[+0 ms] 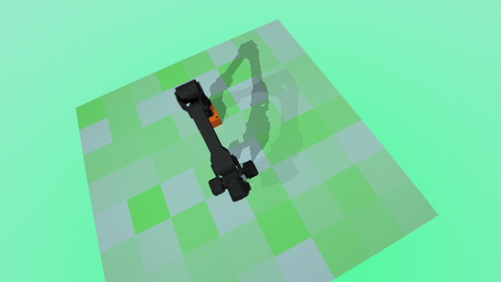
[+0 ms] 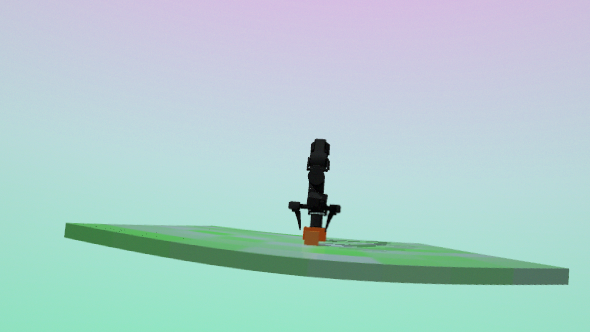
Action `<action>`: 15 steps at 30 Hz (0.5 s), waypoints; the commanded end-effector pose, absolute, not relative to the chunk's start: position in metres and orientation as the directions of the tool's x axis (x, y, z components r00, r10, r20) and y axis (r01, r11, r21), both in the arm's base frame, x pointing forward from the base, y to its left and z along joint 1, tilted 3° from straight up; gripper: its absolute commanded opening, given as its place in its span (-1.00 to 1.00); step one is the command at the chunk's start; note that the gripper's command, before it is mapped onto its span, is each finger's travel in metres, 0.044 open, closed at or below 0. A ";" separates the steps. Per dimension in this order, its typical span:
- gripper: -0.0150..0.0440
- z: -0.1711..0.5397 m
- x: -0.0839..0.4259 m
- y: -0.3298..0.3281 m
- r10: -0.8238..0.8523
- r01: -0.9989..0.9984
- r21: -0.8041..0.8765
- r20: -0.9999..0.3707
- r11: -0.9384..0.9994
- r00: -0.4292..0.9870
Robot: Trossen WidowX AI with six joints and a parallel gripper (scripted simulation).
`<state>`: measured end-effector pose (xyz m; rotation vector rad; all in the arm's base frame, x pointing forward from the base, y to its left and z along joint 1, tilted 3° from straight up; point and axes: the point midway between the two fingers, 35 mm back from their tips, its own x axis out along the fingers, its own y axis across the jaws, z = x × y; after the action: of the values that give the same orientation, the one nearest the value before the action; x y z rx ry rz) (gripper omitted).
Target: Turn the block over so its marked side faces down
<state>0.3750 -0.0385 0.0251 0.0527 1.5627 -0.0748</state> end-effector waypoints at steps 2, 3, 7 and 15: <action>1.00 0.013 0.373 -0.039 -0.017 0.086 -0.017 -1.000 0.996 -0.002; 1.00 0.012 0.373 -0.039 -0.017 0.086 -0.017 -1.000 0.996 -0.002; 1.00 0.005 0.373 -0.039 -0.017 0.085 -0.017 -1.000 0.996 -0.002; 0.56 0.003 0.372 -0.039 -0.017 0.085 -0.017 -1.000 0.996 -0.002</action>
<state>0.3735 -0.0387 0.0052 0.0533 1.5682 -0.0754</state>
